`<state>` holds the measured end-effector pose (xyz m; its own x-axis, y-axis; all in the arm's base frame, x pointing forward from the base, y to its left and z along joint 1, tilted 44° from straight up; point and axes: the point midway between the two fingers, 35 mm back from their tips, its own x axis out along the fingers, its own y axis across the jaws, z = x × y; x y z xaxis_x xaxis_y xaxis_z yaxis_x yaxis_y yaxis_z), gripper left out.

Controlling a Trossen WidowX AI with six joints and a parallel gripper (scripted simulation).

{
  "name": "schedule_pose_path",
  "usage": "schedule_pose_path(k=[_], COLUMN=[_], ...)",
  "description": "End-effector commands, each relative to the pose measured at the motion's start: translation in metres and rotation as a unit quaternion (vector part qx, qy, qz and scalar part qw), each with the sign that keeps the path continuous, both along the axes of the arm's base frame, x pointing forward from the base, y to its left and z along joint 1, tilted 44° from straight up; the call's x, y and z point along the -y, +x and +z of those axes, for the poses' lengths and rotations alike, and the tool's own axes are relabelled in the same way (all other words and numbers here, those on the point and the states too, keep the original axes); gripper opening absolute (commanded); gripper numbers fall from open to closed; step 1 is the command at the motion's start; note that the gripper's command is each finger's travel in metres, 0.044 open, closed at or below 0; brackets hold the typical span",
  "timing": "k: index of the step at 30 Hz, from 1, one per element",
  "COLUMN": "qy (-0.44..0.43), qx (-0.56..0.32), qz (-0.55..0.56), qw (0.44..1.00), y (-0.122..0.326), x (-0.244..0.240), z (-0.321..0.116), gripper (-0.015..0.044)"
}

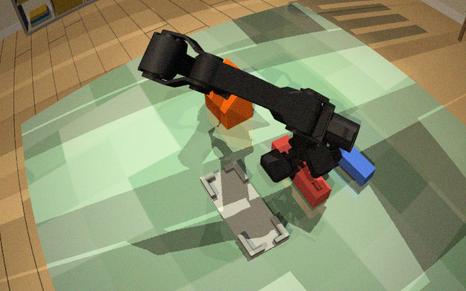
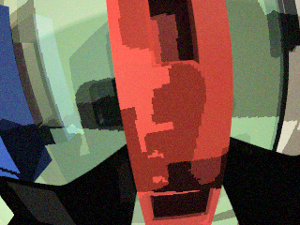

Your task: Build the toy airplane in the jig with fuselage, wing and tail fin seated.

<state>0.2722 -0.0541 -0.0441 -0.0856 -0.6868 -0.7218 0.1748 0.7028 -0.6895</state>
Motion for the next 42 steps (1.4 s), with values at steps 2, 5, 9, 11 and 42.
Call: schedule_pose_path(k=[2,5,9,11,42], qy=[0.005,0.005,0.006,0.007,0.006], qx=[0.008,0.008,0.009,0.009,0.009], qz=[0.001,0.001,0.001,0.001,0.0], qw=[1.0,1.0,1.0,1.0,1.0], y=[0.007,0.009,0.011,0.012,0.011], x=[-0.012,-0.018,-0.027,-0.031,-0.079], z=[0.009,0.015,0.023,0.027,0.088], gripper=[0.0,0.0,0.0,0.0,0.0])
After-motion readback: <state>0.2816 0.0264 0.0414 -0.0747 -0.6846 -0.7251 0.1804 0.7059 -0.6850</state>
